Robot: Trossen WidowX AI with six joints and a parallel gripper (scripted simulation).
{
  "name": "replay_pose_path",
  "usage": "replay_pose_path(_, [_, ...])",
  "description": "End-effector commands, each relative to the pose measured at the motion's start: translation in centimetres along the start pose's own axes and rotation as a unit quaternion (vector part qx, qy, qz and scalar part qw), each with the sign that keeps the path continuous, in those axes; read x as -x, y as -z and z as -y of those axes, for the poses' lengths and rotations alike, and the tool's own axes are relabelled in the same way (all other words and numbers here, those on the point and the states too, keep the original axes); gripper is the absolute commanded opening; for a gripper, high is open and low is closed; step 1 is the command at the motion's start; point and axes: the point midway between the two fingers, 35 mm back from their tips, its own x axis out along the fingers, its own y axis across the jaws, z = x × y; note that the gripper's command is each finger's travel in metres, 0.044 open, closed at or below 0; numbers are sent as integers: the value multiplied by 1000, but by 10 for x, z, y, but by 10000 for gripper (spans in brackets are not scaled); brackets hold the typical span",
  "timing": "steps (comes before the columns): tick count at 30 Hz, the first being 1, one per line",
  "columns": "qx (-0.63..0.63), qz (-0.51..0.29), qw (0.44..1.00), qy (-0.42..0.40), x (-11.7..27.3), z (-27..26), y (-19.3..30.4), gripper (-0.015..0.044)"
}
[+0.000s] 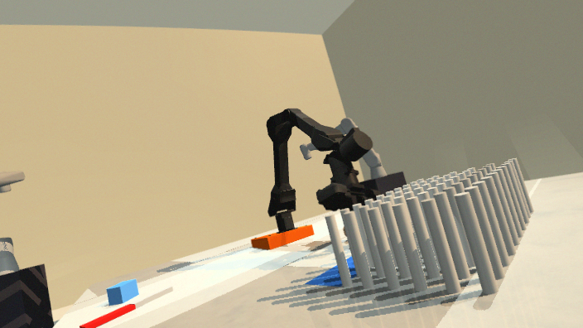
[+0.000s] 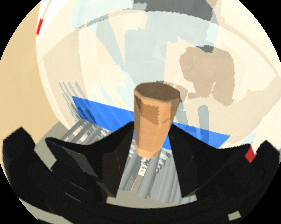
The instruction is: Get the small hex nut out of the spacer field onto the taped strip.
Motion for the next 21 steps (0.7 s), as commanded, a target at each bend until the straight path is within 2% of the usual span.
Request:
replay_pose_path(1, [-3, -4, 1000, -3, -2, -1, 2, 0])
replay_pose_path(21, [-3, -4, 1000, -3, -18, 4, -3, 0])
